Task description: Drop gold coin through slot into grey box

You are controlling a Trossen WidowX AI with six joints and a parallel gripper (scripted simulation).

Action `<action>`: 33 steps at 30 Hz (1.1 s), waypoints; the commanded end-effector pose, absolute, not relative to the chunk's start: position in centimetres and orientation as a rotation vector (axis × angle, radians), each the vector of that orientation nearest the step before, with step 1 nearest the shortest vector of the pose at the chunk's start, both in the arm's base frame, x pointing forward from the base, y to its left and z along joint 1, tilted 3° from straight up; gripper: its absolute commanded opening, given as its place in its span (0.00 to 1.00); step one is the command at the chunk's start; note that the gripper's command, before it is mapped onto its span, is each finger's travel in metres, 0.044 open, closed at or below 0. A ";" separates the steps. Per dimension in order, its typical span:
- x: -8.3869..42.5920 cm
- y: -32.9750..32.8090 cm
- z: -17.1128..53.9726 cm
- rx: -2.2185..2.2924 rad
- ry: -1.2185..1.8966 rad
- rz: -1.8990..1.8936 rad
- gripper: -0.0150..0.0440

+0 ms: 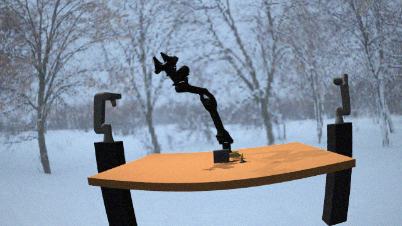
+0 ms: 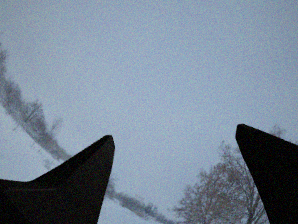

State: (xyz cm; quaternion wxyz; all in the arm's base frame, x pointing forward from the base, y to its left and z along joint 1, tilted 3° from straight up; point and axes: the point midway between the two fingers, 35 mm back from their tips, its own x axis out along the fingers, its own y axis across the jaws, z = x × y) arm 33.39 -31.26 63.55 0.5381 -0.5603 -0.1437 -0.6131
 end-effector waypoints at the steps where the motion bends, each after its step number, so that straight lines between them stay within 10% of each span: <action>1: 33.5 -31.2 63.5 -1.330 -0.341 -1.452 0.89; 9: 41.9 -29.5 58.2 -1.094 -0.260 -1.077 0.53; 33: 54.0 -8.2 29.2 -0.233 0.537 -0.181 0.53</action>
